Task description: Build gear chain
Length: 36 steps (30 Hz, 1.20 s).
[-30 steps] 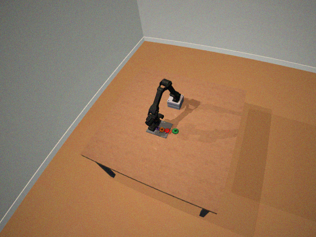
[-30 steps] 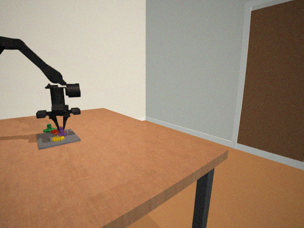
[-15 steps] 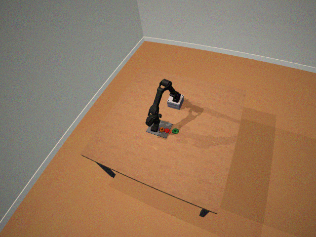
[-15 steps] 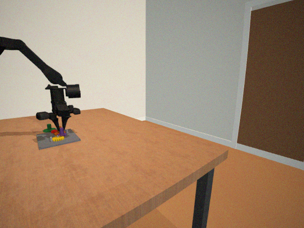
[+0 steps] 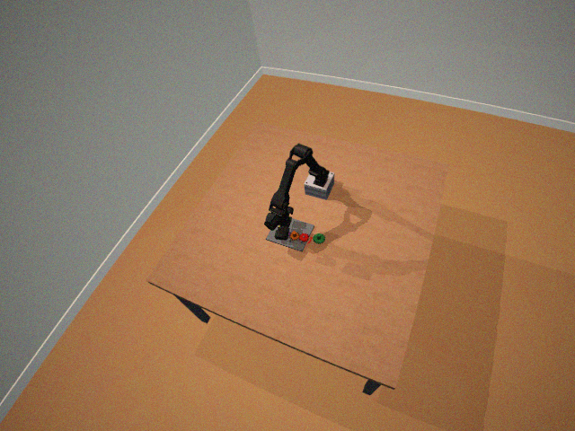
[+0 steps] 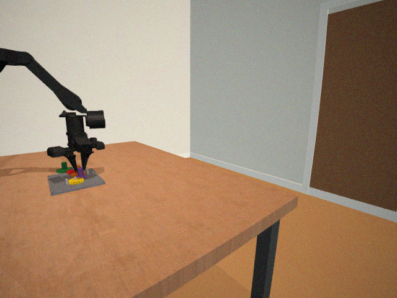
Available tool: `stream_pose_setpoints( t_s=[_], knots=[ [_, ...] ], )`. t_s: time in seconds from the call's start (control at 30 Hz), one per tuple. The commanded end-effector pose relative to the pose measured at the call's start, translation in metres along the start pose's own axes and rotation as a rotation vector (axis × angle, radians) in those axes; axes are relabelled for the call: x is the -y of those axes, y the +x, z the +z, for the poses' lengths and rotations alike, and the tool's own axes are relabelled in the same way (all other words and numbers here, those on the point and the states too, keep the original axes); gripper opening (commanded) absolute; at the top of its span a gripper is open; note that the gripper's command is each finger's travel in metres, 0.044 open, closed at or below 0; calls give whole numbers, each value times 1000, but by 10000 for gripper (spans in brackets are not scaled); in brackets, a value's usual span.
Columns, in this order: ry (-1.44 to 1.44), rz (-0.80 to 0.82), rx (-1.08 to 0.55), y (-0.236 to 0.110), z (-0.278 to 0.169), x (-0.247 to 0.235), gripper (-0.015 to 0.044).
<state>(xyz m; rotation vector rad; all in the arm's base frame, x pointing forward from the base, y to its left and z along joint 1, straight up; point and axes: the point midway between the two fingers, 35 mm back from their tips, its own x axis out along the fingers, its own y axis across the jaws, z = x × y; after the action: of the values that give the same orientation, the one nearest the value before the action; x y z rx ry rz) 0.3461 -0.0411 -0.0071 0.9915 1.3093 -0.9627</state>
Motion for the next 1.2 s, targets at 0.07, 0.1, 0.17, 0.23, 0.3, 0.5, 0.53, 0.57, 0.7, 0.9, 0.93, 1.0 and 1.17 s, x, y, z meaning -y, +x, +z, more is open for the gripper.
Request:
stream_pose_setpoints(
  t_s=[0.07,0.1,0.17,0.23,0.3,0.5,0.53,0.57,0.7,0.9,0.93,1.0,1.17],
  knots=[
    [105,4,1,-28,0,-1,140],
    [127,4,1,-36,0,-1,140],
    [155,4,1,-46,0,-1,140],
    [159,4,1,-48,0,-1,140],
    [129,4,2,-43,0,-1,166],
    [129,4,1,-90,-2,3,324],
    [129,4,1,-90,-2,3,350],
    [129,4,1,-90,-2,3,376],
    [129,4,1,-90,-2,3,440],
    [129,4,1,-90,-2,3,440],
    [129,4,1,-90,-2,3,440],
    [129,4,1,-90,-2,3,440],
    [129,4,1,-90,-2,3,440]
  ],
)
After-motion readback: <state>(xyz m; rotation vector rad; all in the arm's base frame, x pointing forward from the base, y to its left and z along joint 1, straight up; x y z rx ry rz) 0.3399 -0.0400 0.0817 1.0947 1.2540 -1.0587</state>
